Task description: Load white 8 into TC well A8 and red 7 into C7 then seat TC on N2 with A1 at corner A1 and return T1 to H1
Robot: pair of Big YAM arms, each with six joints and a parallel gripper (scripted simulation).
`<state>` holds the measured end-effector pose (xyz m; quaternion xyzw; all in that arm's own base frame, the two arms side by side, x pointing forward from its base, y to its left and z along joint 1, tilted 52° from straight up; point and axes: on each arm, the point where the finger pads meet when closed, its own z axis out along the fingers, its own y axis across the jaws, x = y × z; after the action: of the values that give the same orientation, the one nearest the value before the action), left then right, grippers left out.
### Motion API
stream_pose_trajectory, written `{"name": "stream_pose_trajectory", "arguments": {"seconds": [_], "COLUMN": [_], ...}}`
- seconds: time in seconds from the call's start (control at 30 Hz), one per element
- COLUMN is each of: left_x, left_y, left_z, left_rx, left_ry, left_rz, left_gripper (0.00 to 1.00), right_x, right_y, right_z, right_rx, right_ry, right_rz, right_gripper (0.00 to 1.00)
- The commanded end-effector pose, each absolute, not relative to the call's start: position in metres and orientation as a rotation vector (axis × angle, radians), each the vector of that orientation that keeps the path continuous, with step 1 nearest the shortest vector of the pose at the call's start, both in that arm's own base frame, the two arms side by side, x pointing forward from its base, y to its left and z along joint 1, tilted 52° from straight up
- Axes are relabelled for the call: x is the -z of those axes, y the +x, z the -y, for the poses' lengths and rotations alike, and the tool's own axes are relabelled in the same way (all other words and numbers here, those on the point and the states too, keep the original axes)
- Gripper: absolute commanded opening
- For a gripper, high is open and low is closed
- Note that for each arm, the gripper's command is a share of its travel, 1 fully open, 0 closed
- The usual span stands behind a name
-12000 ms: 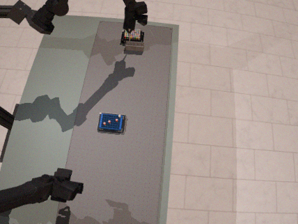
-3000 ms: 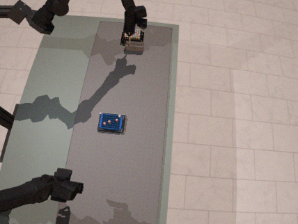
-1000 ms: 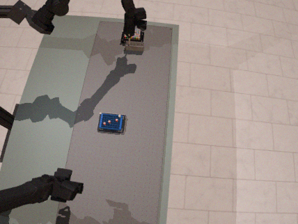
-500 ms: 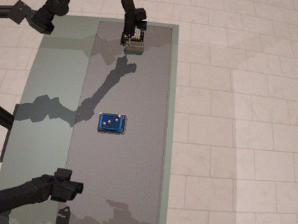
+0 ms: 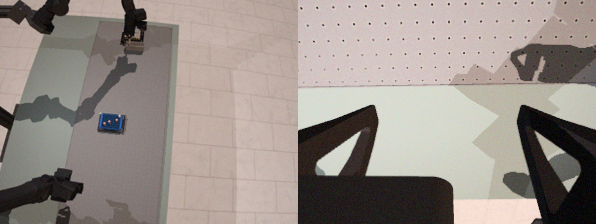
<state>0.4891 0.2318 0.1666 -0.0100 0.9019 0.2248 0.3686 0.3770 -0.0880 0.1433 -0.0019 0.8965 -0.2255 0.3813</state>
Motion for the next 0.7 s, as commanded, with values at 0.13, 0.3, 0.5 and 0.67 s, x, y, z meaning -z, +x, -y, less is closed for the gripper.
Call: {"name": "stream_pose_trajectory", "arguments": {"seconds": [0.13, 0.3, 0.5, 0.67], "left_x": [-0.1634, -0.1635, -0.1626, -0.1612], "left_y": [0.4946, 0.4961, 0.4966, 0.4971], "left_z": [-0.2407, -0.2416, -0.2418, -0.2424], "left_rx": [-0.585, -0.585, -0.584, -0.584], "left_ry": [-0.027, -0.028, -0.028, -0.028], "left_rz": [-2.312, -2.310, -2.312, -2.312], "left_gripper": [0.07, 0.07, 0.07, 0.07], "right_x": [-0.1477, -0.1477, -0.1477, -0.1477], "right_y": [0.3791, 0.3791, 0.3791, 0.3791], "right_z": [0.0874, 0.0874, 0.0874, 0.0874], "right_rx": [0.582, 0.582, 0.582, 0.582], "right_ry": [-0.023, -0.023, -0.023, -0.023], "right_rz": [-2.284, -2.284, -2.284, -2.284], "right_gripper": [1.00, 1.00, 1.00, 1.00]}}
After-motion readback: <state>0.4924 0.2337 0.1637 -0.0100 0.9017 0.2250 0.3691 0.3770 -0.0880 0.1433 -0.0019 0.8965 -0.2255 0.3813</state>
